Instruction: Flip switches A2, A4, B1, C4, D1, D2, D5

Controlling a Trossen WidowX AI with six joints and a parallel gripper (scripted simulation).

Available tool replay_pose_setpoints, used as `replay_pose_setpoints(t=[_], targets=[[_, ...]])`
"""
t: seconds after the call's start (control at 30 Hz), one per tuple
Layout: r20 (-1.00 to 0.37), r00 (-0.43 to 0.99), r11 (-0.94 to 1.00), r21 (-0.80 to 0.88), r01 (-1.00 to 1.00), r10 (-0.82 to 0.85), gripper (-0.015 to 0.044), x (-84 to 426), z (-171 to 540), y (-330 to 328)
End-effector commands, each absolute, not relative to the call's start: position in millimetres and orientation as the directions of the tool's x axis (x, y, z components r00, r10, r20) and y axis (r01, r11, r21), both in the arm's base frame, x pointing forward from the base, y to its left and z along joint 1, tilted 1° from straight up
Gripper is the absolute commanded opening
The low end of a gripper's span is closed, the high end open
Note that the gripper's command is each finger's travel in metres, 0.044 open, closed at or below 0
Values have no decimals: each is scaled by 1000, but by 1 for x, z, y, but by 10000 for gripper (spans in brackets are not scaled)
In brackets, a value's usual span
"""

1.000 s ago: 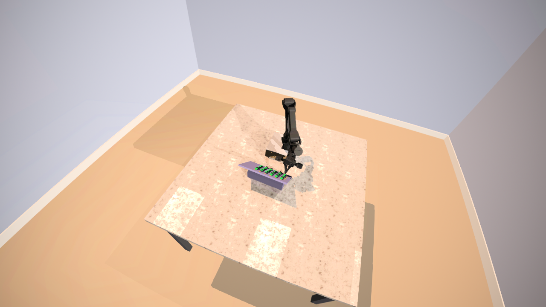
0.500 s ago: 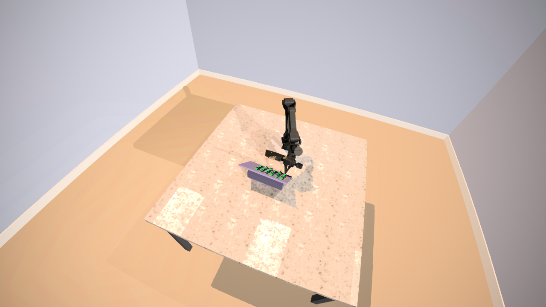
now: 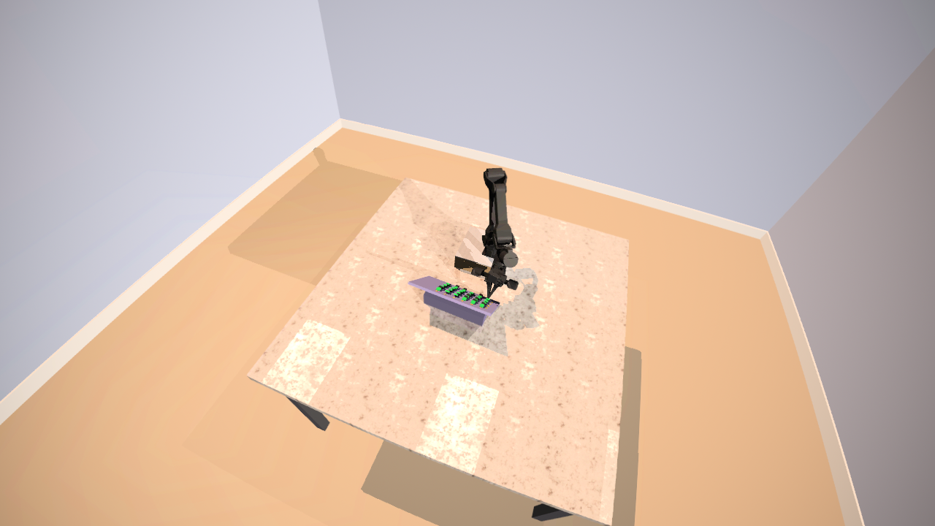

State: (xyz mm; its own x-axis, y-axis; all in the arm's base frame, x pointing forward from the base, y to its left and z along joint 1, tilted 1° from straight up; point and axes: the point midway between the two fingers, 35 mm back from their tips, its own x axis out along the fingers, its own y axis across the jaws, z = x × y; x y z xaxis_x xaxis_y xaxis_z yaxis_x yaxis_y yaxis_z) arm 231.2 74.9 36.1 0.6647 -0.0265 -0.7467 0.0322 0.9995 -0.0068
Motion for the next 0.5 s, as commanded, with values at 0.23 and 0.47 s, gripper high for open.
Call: replay_pose_setpoints(t=[0.23,0.47], targets=[[-747,665,1000,-6,28,-23,0,232,35,75],[-747,665,1000,-6,28,-23,0,233,34,75]])
